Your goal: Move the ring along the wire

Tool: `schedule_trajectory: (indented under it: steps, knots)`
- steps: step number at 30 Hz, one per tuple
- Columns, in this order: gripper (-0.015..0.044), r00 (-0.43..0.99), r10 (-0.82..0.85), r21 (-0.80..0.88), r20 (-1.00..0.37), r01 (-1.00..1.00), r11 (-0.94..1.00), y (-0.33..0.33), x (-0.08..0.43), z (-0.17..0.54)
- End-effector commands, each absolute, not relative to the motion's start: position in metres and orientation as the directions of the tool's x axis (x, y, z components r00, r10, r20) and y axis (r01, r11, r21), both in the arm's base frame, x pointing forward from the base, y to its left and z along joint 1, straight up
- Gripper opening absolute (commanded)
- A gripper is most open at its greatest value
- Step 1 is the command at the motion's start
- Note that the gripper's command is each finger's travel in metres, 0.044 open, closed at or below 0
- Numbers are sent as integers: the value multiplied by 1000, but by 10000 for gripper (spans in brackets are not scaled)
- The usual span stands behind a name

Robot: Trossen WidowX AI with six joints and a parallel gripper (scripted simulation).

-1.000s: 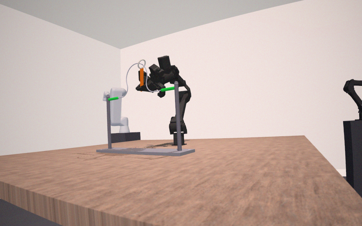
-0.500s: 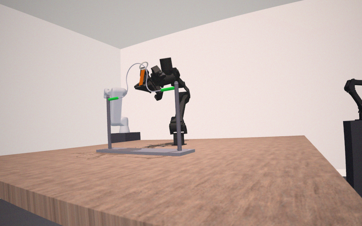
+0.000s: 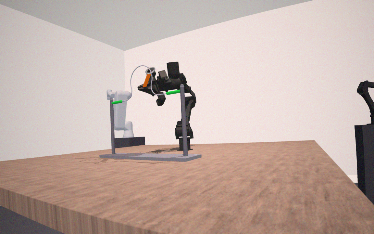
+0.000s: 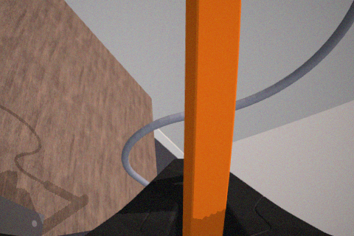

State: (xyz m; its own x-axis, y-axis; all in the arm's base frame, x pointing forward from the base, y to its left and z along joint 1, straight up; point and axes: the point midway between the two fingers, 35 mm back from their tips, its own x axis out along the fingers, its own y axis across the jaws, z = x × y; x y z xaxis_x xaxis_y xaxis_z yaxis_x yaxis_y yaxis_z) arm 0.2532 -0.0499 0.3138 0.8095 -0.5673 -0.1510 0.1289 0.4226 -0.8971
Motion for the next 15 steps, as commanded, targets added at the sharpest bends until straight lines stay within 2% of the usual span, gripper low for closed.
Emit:
schedule_trajectory:
  steps: [1, 15]
  knots:
    - [-150, 805, -583, -927, -110, 128, 352, -52, 251, 315]
    - [-150, 803, -596, -984, 18, 120, 133, -55, 251, 323]
